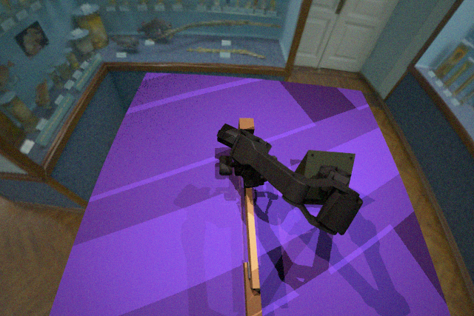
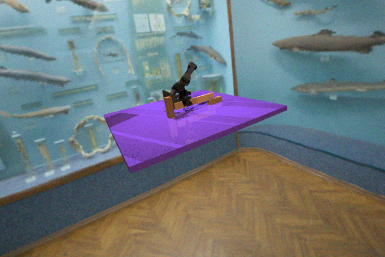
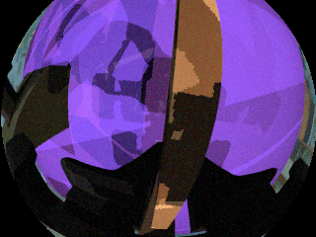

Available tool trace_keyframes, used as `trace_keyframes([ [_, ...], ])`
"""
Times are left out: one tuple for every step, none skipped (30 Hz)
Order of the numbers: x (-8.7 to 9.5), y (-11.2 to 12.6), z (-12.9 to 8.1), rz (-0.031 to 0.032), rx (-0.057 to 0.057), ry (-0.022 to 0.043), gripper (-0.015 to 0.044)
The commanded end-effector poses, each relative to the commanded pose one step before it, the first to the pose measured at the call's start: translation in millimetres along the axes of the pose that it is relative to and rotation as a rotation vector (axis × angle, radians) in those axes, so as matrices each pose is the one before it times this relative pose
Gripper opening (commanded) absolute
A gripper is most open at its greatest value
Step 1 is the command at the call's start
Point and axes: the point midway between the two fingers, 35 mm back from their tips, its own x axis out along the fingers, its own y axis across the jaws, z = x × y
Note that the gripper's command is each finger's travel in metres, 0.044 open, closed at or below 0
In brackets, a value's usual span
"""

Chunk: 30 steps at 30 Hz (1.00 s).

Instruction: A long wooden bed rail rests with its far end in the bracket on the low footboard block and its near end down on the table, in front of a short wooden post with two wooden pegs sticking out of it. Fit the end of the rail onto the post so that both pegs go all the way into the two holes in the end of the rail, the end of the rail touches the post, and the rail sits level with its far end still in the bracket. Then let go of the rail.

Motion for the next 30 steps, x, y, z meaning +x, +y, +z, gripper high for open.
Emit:
trace_keyframes([
  [-0.23, -0.04, -3.72, -0.00197, -0.0002, 0.00307, 0.0000],
  [-0.06, 0.00, -0.29, 0.00000, 0.0000, 0.00002, 0.0000],
  [-0.08, 0.00, -0.31, 0.00000, 0.0000, 0.00002, 0.0000],
  [-0.09, 0.00, -0.31, 0.00000, 0.0000, 0.00002, 0.0000],
  [-0.11, 0.00, -0.30, 0.00000, 0.0000, 0.00002, 0.0000],
  [-0.12, 0.00, -0.31, 0.00000, 0.0000, 0.00002, 0.0000],
  [-0.11, 0.00, -0.27, 0.00000, 0.0000, 0.00002, 0.0000],
  [-0.11, 0.00, -0.27, 0.00000, 0.0000, 0.00002, 0.0000],
  [-0.12, 0.00, -0.28, 0.00000, 0.0000, 0.00002, 0.0000],
  [-0.12, 0.00, -0.29, 0.00000, 0.0000, 0.00002, 0.0000],
  [-0.13, 0.00, -0.30, 0.00000, 0.0000, 0.00002, 0.0000],
  [-0.13, 0.00, -0.30, 0.00000, 0.0000, 0.00002, 0.0000],
  [-0.12, 0.00, -0.30, 0.00000, 0.0000, 0.00002, 0.0000],
  [-0.11, 0.00, -0.31, 0.00000, 0.0000, 0.00002, 0.0000],
  [-0.10, 0.00, -0.30, 0.00000, 0.0000, 0.00002, 0.0000],
  [-0.09, 0.00, -0.31, 0.00000, 0.0000, 0.00002, 0.0000],
  [-0.07, 0.00, -0.30, 0.00000, 0.0000, 0.00002, 0.0000],
  [-0.05, 0.00, -0.30, 0.00000, 0.0000, 0.00002, 0.0000],
  [-0.03, 0.00, -0.31, 0.00000, 0.0000, 0.00002, 0.0000],
  [-0.01, 0.00, -0.30, 0.00000, 0.0000, 0.00002, 0.0000],
  [0.01, 0.00, -0.30, 0.00000, 0.0000, 0.00001, 0.0000],
  [0.03, 0.00, -0.30, 0.00000, 0.0000, 0.00001, 0.0000],
  [0.05, 0.00, -0.30, 0.00000, 0.0000, 0.00001, 0.0000],
  [0.07, 0.00, -0.29, 0.00000, 0.0000, 0.00001, 0.0000],
  [0.08, 0.00, -0.30, 0.00000, 0.0000, 0.00001, 0.0000],
  [0.10, 0.00, -0.30, 0.00000, 0.0000, 0.00001, 0.0000],
  [0.11, 0.00, -0.29, 0.00000, 0.0000, 0.00001, 0.0000],
  [0.11, 0.00, -0.29, 0.00000, 0.0000, 0.00001, 0.0000],
  [0.12, 0.00, -0.28, 0.00000, 0.0000, 0.00001, 0.0000],
  [0.12, 0.00, -0.27, 0.00000, 0.0000, 0.00001, 0.0000],
])
